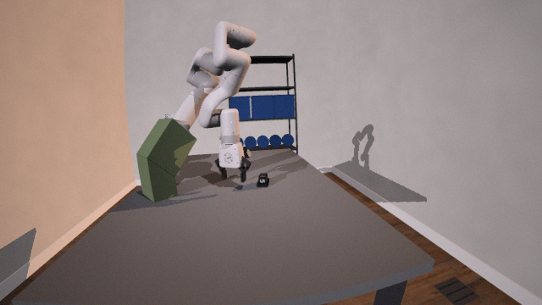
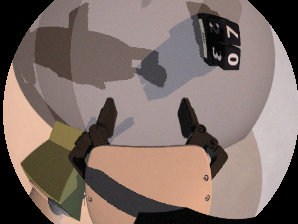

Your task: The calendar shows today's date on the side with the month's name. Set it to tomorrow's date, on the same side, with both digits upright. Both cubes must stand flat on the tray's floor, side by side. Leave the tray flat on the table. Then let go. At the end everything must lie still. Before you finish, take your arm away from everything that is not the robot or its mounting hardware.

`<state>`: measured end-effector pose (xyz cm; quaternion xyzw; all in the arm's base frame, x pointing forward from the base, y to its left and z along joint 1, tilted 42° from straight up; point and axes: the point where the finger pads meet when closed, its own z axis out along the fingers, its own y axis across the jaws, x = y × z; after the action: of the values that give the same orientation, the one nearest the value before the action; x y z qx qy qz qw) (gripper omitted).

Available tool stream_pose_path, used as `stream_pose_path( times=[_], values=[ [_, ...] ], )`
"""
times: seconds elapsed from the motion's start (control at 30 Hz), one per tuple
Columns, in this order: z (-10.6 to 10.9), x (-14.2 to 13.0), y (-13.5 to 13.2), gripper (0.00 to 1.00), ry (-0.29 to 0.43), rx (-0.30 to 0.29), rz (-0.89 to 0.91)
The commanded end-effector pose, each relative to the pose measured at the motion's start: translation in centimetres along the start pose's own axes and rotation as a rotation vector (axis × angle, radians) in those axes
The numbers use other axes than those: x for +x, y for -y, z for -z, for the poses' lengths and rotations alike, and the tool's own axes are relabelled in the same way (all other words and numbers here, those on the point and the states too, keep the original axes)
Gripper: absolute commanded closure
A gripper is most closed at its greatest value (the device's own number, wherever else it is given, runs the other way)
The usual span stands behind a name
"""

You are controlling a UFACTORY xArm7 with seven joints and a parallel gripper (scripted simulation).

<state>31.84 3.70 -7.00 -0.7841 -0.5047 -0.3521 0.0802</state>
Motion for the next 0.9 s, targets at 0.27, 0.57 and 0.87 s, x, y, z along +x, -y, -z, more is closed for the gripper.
stream_pose_path(
  times=[0.27, 0.57, 0.87],
  values=[
    [2.0, 0.0, -0.1, 0.00, 0.000, 0.000, -0.002],
    [2.0, 2.5, 0.2, 0.00, 0.000, 0.000, -0.175],
    [2.0, 3.0, 0.3, 0.00, -0.001, 0.000, -0.328]
  ],
)
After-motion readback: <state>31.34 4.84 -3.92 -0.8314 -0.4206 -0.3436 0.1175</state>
